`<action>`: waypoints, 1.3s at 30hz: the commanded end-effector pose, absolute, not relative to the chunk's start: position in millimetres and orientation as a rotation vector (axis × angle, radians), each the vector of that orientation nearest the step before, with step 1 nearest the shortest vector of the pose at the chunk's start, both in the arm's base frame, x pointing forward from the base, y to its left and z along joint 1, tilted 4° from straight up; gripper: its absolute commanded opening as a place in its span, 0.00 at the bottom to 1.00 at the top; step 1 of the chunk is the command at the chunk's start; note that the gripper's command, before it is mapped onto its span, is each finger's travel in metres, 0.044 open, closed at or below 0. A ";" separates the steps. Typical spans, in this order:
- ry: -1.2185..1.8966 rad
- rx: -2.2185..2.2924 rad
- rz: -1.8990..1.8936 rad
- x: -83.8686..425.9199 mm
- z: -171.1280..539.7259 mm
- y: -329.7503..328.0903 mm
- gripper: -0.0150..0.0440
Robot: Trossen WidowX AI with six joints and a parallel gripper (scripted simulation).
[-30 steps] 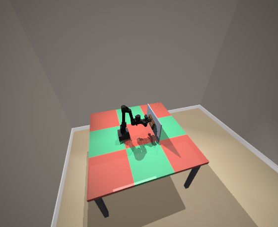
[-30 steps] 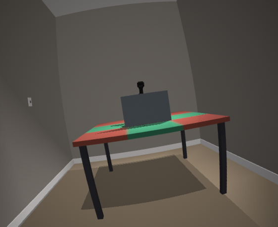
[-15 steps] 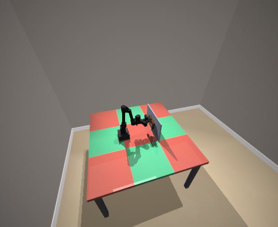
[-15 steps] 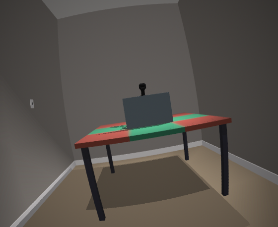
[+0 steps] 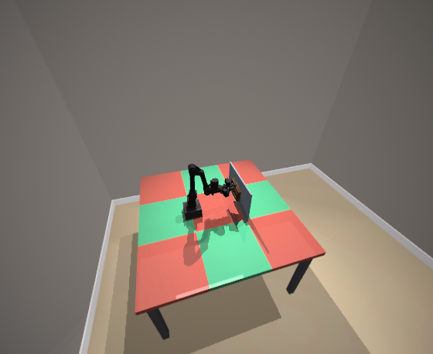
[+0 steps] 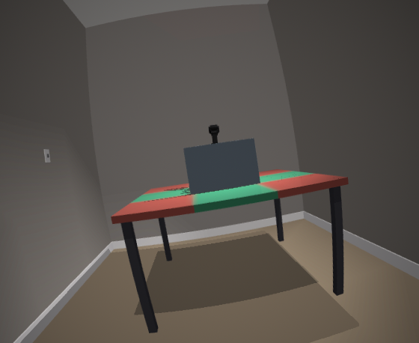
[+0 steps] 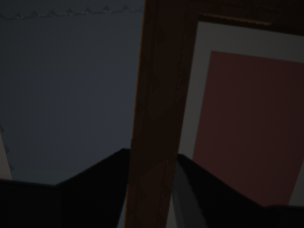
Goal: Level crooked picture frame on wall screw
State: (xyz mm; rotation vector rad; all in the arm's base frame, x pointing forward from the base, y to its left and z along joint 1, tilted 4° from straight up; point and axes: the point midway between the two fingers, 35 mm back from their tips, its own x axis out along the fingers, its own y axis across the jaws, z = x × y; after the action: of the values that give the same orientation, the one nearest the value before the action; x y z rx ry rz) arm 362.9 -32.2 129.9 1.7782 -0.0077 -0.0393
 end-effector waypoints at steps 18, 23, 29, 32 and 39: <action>-0.014 1.785 -0.038 362.8 129.8 -32.7 0.25; -0.014 1.785 -0.038 362.8 128.2 -32.2 0.25; -0.014 1.785 -0.038 362.8 126.3 -31.7 0.25; -0.013 1.785 -0.038 362.8 125.3 -31.4 0.25; -0.012 1.782 -0.037 362.8 124.4 -30.8 0.25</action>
State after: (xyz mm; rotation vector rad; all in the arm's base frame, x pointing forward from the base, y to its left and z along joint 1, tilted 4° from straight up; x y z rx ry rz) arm 362.9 -30.7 124.9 1.7778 -0.0108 -0.0352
